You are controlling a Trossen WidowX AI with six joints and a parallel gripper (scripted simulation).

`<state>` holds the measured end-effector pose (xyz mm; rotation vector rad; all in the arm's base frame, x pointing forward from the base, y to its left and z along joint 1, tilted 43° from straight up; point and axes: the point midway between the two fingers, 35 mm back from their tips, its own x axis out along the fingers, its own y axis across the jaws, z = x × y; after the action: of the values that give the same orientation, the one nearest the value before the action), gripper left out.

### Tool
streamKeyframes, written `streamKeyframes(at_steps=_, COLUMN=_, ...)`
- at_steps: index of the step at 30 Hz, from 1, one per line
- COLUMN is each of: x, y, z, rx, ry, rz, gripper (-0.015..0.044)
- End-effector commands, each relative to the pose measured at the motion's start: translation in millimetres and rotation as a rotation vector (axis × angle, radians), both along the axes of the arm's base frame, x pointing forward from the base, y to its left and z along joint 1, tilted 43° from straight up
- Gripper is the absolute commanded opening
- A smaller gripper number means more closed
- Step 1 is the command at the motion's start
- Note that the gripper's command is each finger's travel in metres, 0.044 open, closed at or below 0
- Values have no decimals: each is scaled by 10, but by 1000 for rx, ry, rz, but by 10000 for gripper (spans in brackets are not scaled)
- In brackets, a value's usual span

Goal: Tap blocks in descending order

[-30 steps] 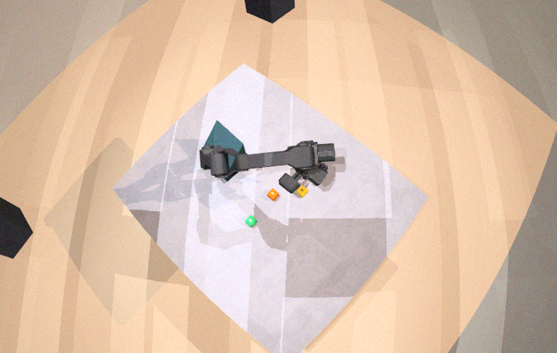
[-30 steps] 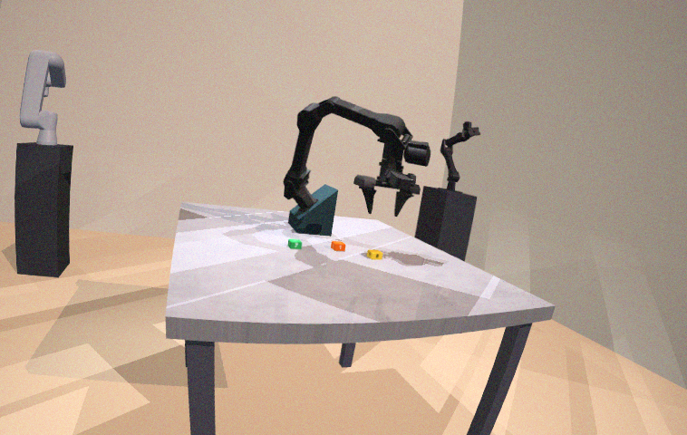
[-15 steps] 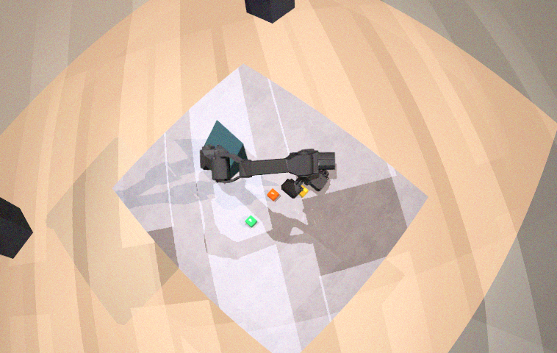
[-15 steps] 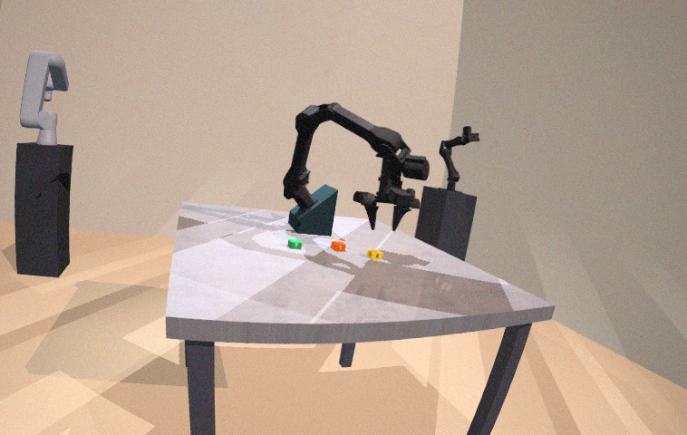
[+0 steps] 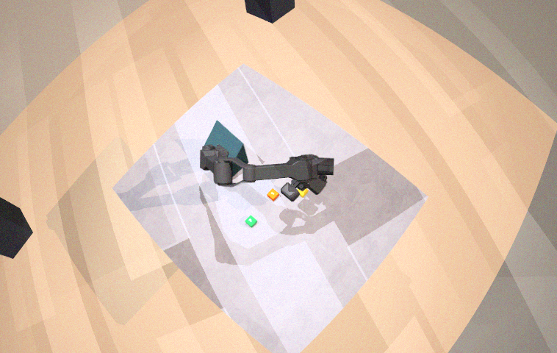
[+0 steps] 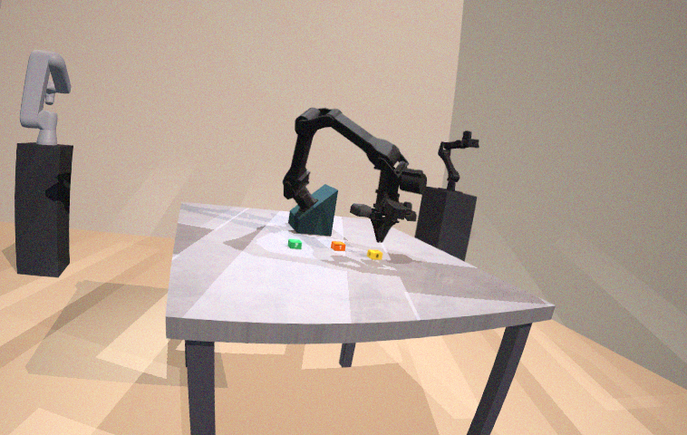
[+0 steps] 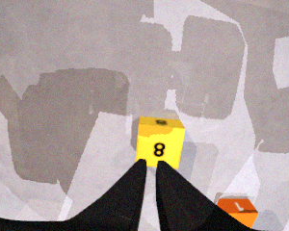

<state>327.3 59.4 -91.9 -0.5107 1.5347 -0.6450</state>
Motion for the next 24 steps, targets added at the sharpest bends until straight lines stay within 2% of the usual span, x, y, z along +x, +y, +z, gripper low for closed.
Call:
streamKeyframes(at_steps=1, x=-18, y=-19, z=-10, rx=-6, ry=6, rz=5, gripper=20)
streamKeyframes(at_steps=24, x=-39, y=-223, z=-229, rx=-8, ry=6, rz=5, gripper=20)
